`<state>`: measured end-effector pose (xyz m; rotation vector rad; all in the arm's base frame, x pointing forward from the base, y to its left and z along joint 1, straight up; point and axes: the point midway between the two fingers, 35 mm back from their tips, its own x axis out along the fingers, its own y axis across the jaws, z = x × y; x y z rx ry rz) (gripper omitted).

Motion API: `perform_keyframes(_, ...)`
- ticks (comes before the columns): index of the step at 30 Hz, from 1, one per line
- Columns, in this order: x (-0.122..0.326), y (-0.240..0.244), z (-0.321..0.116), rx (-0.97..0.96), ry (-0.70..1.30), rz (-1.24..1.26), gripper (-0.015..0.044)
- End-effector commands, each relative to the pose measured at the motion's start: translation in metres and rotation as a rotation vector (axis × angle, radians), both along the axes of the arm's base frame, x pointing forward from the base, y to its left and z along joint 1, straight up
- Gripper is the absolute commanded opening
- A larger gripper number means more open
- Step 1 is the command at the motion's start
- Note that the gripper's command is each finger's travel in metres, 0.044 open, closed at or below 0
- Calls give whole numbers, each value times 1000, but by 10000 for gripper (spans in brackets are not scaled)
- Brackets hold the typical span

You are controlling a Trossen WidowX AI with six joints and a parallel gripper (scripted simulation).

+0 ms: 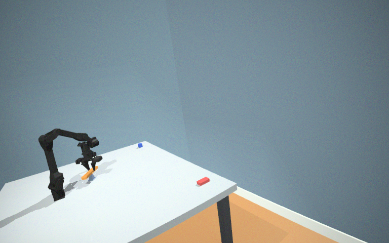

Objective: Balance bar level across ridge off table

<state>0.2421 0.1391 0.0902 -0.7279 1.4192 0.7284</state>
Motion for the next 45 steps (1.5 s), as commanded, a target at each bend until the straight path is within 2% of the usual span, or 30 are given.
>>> perform_keyframes(1,0,0,0,0,0,0,173)
perform_keyframes(17,0,0,0,0,0,0,185)
perform_keyframes(27,0,0,0,0,0,0,440)
perform_keyframes(31,1,1,8,0,0,0,440)
perform_keyframes(39,-2,-1,98,0,0,0,440)
perform_keyframes(45,-2,-1,100,0,0,0,440)
